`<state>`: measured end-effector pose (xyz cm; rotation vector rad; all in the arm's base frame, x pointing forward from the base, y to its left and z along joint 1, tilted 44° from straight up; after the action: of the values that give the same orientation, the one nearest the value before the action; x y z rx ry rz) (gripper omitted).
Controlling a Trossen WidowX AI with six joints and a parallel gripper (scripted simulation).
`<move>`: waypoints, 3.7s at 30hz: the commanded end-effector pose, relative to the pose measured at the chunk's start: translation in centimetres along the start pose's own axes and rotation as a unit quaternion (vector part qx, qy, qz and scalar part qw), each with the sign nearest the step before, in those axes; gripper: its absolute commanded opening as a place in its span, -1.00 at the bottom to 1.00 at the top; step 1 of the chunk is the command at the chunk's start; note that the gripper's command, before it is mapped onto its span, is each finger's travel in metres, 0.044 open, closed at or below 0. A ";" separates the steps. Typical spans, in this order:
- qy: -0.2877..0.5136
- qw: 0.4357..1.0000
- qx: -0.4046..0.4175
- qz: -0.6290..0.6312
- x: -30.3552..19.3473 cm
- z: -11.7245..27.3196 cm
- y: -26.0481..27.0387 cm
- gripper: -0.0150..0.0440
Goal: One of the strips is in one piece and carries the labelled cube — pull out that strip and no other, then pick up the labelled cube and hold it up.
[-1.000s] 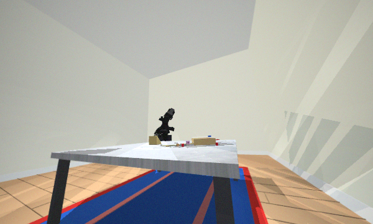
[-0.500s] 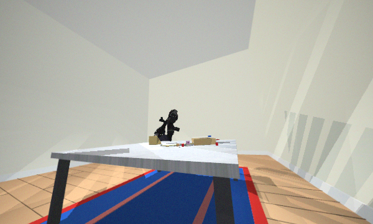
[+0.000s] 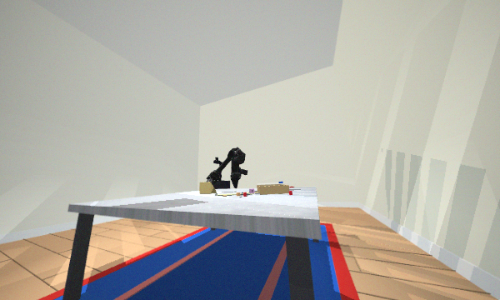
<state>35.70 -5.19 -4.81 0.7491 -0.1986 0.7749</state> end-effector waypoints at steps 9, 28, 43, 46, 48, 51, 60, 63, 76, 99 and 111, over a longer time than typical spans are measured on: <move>-0.004 1.000 -0.001 -0.001 4.1 0.8 -0.8 1.00; -0.005 1.000 -0.001 0.000 10.1 2.1 -2.5 1.00; -0.005 1.000 -0.001 0.000 11.1 0.8 -2.8 0.36; -0.005 1.000 -0.001 0.000 11.1 0.3 -2.8 0.36; -0.005 1.000 -0.001 0.000 11.1 -0.1 -2.8 0.36; -0.005 1.000 -0.001 0.000 11.1 -0.5 -2.8 0.36; -0.006 1.000 -0.001 0.000 11.1 -2.0 -2.8 0.36; -0.006 1.000 -0.001 0.000 11.1 -2.5 -2.8 0.36; -0.003 1.000 0.001 0.002 11.1 -3.0 -2.7 -0.09; -0.004 1.000 0.000 -0.001 7.4 0.7 0.9 -0.49; -0.004 1.000 0.000 -0.002 5.8 1.3 2.4 -0.49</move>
<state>39.01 -1.30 -0.60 0.7608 -0.1963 0.7657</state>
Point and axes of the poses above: the point midway between the two fingers, 35 mm back from their tips, its own z axis back along the fingers, its own y axis across the jaws, x = y × z, the point moved 2 cm from there along z, back along the fingers, and after that the axes turned 2 degrees about z, right-handed, at the moved point
